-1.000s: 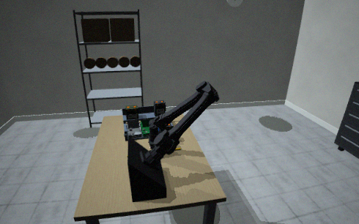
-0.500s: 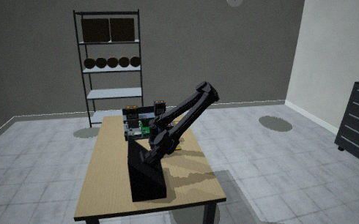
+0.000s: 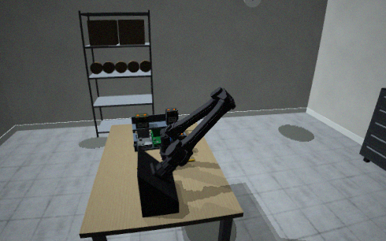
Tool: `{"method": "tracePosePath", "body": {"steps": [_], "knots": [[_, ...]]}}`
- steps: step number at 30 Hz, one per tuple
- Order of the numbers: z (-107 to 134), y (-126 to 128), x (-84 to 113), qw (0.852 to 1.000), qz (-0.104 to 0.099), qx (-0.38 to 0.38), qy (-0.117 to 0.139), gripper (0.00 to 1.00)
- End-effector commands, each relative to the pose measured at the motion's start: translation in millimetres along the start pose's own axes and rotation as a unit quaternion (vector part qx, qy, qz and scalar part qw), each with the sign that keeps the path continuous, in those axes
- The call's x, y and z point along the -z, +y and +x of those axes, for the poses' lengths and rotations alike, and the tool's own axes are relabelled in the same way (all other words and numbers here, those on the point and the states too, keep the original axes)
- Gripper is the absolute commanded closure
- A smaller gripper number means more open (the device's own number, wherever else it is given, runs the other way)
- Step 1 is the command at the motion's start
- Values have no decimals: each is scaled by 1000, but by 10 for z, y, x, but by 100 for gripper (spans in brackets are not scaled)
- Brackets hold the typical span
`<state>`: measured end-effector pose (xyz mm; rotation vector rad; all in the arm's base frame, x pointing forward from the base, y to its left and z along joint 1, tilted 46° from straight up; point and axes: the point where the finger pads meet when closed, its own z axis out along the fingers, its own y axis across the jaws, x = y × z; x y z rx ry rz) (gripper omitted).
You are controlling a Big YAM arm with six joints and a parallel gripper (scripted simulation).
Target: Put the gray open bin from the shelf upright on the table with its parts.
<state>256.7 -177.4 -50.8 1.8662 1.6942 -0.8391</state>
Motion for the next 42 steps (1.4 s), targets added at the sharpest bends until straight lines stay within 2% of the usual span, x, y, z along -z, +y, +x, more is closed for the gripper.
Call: {"method": "tracePosePath", "body": {"steps": [1,8,15,17,32,42], "knots": [[11,12,6,1000,-1,4,0,57],[-25,140,164,1000,-16,-7,-1,57],[-25,152,369,1000,-17,-8,0,57],[-25,152,369,1000,-17,-8,0,57],[-23,171,976,1000,-19,-11,3,57],[-23,172,1132,1000,-20,-12,4,57]]}}
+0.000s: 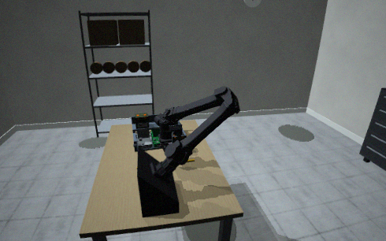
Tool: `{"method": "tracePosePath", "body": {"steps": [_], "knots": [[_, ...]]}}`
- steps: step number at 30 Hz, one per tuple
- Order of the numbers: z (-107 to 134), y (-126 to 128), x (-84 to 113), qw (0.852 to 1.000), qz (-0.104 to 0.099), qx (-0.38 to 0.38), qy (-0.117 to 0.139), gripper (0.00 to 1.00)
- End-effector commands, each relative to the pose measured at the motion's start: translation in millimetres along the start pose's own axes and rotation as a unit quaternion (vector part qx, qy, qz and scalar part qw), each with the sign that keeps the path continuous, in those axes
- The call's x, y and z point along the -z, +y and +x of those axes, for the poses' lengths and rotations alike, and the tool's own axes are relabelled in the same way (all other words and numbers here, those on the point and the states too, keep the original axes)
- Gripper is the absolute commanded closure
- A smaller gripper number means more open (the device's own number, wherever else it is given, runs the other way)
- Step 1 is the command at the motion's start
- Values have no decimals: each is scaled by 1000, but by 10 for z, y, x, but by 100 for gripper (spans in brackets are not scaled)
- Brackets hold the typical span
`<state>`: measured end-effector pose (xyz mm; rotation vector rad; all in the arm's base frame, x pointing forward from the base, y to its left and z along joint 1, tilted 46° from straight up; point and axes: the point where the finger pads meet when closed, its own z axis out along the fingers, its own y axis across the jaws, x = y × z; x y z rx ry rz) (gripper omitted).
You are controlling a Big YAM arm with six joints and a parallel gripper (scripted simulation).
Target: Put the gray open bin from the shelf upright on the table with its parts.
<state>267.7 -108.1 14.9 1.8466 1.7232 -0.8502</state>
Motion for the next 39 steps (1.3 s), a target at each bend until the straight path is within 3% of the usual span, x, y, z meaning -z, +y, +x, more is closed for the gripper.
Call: {"method": "tracePosePath", "body": {"steps": [1,5,6,39], "knots": [[-47,178,177,999,-20,-26,4,57],[-59,119,118,1000,-10,-27,3,57],[-55,128,116,1000,-11,-28,3,100],[-55,131,116,1000,-12,-27,3,100]]}}
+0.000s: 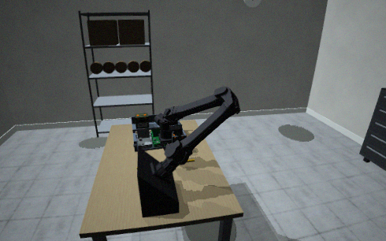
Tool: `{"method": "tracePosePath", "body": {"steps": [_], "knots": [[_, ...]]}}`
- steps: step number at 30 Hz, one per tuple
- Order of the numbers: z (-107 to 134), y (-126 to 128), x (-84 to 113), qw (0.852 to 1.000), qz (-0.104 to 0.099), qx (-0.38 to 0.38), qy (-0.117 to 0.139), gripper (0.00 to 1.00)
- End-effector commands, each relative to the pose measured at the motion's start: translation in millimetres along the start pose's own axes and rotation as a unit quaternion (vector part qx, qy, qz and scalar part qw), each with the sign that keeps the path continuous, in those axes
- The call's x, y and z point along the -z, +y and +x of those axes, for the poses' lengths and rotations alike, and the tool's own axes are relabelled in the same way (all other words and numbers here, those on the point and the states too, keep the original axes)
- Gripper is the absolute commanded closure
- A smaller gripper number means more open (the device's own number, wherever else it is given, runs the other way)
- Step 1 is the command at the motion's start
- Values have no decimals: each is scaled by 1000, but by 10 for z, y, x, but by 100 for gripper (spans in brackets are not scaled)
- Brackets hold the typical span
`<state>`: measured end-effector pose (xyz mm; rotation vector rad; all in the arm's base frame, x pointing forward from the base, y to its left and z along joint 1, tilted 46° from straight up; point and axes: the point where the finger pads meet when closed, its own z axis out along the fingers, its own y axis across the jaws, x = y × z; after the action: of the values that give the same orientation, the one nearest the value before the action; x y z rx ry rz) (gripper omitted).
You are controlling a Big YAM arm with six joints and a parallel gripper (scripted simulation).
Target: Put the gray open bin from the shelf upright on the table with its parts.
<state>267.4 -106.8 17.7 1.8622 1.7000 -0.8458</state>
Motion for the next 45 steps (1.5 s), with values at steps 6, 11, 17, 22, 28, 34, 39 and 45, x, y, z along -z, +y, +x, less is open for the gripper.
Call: {"method": "tracePosePath", "body": {"steps": [6,11,17,22,28,34,39,45], "knots": [[-41,144,109,1000,-14,-16,4,100],[-31,185,187,1000,-21,-15,5,100],[-30,184,269,1000,-22,-15,6,100],[-31,184,327,1000,-22,-16,6,100],[-29,182,463,1000,-22,-16,7,100],[-28,180,593,1000,-22,-16,8,100],[-48,171,606,1000,-16,-19,7,100],[-29,178,705,1000,-23,-16,8,100]]}}
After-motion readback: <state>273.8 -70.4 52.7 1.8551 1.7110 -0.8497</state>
